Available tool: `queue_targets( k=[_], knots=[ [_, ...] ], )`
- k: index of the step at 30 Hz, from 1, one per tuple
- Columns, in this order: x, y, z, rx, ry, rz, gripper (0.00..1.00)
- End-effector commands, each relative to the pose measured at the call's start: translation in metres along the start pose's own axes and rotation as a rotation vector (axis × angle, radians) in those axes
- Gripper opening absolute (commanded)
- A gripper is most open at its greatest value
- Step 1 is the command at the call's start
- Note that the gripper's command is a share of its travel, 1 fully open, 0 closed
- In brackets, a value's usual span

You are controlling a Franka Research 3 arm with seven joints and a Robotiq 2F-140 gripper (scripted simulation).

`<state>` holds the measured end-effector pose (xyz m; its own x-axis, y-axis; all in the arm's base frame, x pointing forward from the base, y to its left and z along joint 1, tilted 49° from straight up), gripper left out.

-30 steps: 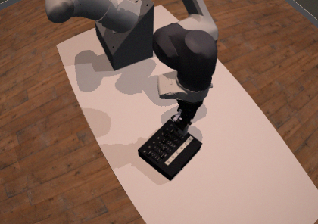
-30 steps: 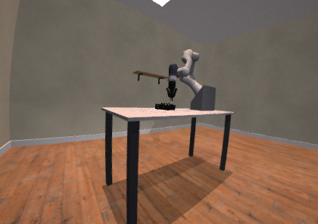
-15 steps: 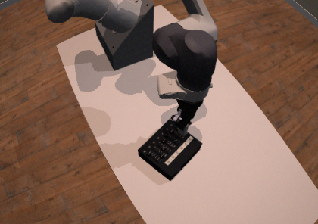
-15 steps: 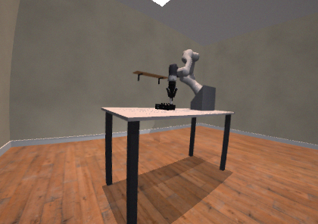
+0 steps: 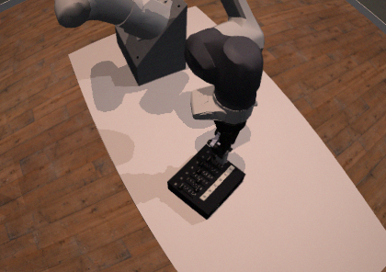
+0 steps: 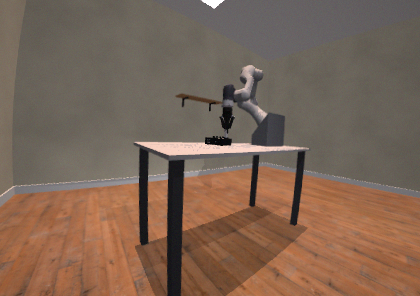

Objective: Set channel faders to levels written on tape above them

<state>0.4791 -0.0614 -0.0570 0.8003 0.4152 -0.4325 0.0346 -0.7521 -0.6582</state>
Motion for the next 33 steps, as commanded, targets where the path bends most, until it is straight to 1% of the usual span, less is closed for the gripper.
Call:
queue_targets(
  k=[1,33],
  knots=[
    [-0.0012,-0.0001,0.0016,0.001,-0.004,0.002,0.00],
    [0.0046,-0.0007,0.0002,0.001,-0.004,0.002,0.00]
  ],
)
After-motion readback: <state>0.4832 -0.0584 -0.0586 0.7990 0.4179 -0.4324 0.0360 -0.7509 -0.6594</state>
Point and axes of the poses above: the point where the finger pads meet when closed, its own y axis out along the fingers, its own z axis across the jaws, x = y × z, the point moved 2 cm from there along -y, back along the fingers, and after that the axes turned 14 degrees about -y, right-handed, at the moved point
